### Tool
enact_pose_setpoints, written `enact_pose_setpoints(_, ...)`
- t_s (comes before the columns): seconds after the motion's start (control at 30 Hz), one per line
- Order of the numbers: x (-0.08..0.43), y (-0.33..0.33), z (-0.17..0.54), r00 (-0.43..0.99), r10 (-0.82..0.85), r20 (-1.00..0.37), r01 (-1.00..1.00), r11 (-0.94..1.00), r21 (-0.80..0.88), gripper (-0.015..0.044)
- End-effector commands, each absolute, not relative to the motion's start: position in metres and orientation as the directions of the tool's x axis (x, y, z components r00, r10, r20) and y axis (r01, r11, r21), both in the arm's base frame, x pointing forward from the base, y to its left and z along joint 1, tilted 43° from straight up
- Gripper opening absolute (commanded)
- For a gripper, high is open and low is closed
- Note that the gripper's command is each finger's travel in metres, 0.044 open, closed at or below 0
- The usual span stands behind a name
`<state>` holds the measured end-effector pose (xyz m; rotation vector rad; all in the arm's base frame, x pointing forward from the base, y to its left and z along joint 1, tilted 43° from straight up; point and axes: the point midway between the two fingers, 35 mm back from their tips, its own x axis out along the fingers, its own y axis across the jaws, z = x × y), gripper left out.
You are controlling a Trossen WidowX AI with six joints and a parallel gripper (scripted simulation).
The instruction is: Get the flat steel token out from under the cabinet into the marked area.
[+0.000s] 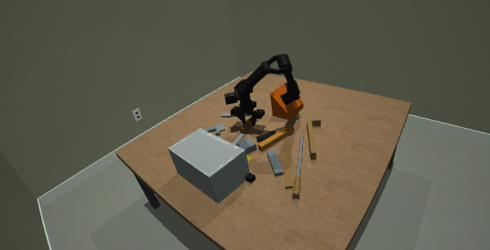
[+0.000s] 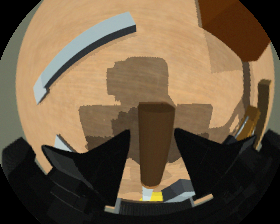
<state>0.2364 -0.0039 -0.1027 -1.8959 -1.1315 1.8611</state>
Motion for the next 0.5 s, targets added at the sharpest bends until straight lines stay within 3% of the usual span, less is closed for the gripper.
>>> enact_pose_setpoints(0.0, 0.2364, -0.0043, -0.1025, -0.119, 0.667, -0.736, 0.344, -0.667, -0.661, 0.027)
enact_pose_setpoints(0.37, 0.2358, -0.0022, -0.1045, -0.119, 0.667, -0.736, 0.343, -0.667, -0.661, 0.027)
enact_pose_setpoints(0.47, 0.2367, -0.0033, -0.1032, -0.119, 0.667, -0.736, 0.348, -0.666, -0.66, 0.0191)
